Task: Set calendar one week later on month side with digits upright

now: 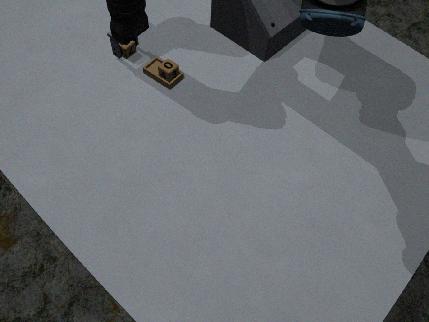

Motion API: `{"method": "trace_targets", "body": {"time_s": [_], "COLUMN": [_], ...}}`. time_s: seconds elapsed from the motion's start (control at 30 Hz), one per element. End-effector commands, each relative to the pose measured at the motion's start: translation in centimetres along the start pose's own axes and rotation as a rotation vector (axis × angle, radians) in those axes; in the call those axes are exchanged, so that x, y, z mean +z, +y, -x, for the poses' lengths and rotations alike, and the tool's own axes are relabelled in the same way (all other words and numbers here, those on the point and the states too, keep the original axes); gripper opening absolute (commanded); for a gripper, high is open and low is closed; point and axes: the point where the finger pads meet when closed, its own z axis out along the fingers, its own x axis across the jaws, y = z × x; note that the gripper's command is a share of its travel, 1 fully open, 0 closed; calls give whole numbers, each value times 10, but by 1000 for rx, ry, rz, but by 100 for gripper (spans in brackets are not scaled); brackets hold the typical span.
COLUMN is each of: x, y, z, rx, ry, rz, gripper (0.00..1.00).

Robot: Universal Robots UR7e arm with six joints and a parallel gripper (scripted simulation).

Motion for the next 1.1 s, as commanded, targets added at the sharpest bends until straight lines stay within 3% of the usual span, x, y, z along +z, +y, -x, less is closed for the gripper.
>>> {"method": "trace_targets", "body": {"time_s": [0.0,0.13,0.17,1.07], "x": [1,1,1,1], "y": [1,1,1,1], "z": [0,0,0,0], "rx": [0,0,0,0], "ry": [0,0,0,0], "rz": [1,1,1,1], "gripper": [90,90,60,60]}}
